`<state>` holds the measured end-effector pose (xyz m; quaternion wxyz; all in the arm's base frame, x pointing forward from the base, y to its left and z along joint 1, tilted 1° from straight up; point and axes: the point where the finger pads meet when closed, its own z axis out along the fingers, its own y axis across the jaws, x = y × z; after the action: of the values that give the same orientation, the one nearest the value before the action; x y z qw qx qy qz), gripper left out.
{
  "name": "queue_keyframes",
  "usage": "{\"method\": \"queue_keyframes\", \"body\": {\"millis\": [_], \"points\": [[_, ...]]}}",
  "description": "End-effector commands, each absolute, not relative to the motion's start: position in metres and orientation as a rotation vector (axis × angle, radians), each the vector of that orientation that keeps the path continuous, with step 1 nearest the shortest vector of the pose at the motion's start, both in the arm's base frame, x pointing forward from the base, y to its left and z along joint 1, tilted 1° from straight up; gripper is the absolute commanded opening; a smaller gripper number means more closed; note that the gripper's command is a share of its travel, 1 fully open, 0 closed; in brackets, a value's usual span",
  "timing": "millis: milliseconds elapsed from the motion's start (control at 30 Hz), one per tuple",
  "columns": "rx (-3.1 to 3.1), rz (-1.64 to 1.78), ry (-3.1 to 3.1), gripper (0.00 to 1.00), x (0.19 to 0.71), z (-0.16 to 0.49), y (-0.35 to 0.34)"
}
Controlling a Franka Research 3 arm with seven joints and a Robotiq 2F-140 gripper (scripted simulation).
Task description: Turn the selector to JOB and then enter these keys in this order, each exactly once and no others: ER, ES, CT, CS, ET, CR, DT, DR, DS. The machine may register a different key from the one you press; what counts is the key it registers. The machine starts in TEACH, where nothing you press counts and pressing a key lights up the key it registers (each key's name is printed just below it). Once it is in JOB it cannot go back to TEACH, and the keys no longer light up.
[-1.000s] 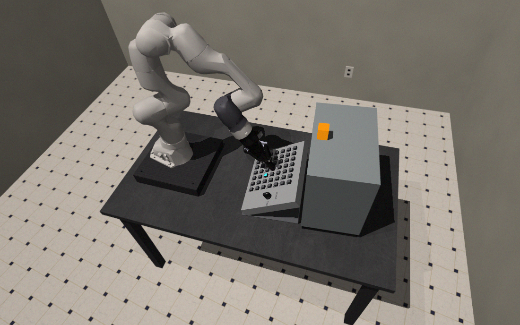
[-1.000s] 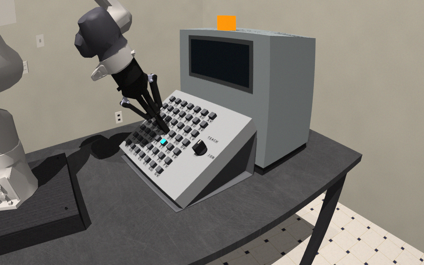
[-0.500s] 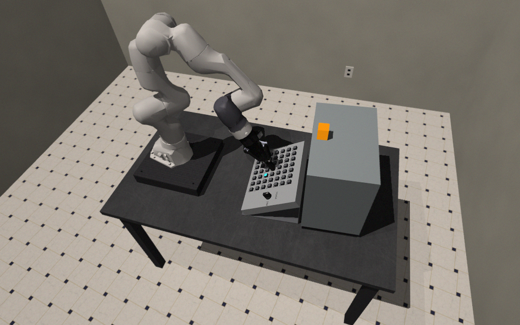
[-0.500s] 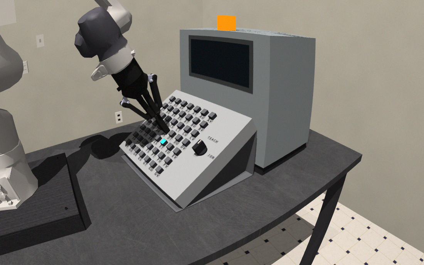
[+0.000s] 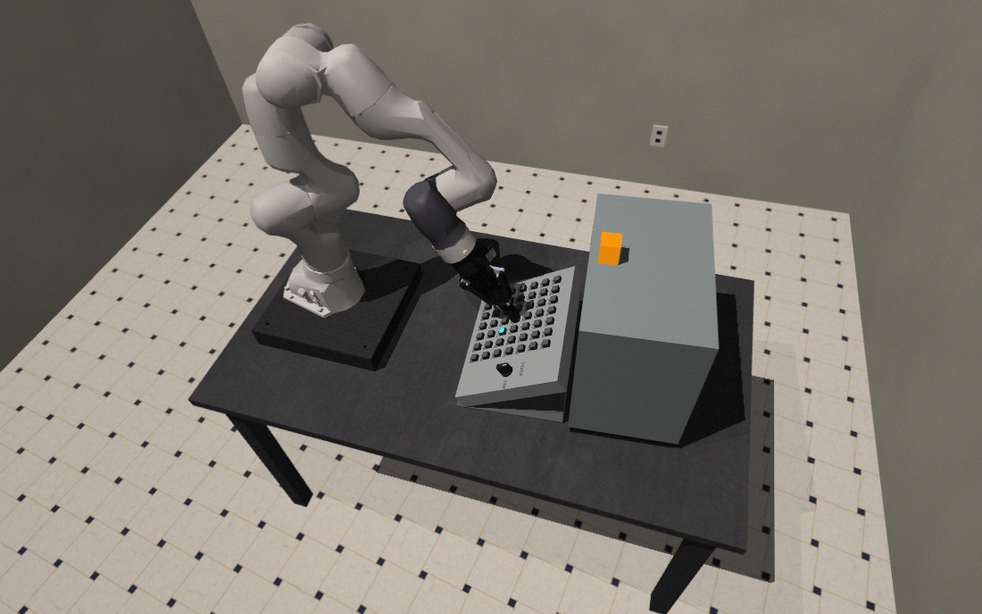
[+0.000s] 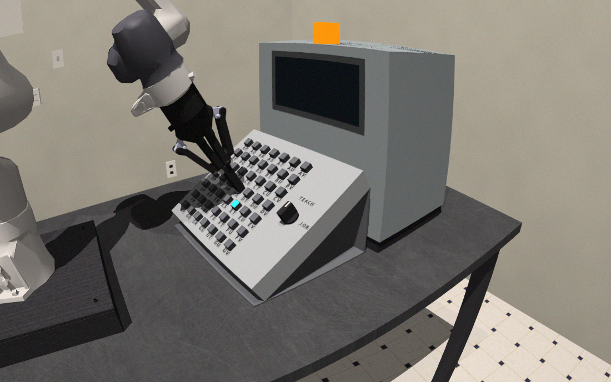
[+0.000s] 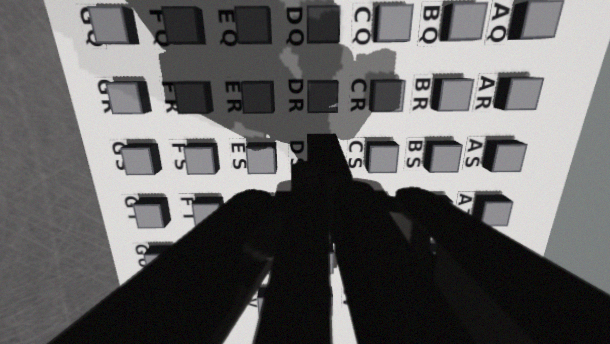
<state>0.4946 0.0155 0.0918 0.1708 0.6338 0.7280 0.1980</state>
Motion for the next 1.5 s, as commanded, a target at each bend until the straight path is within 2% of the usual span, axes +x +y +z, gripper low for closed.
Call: {"method": "queue_keyframes", "body": {"millis": [0,1100,1467], "points": [[1.799,0.561,2.066,0.1,0.494,0.094,0.014],[1.791,0.559,2.072,0.1,0.479,0.12,0.012],[1.445,0.474,2.279,0.1,0.482,0.123,-0.018]]}}
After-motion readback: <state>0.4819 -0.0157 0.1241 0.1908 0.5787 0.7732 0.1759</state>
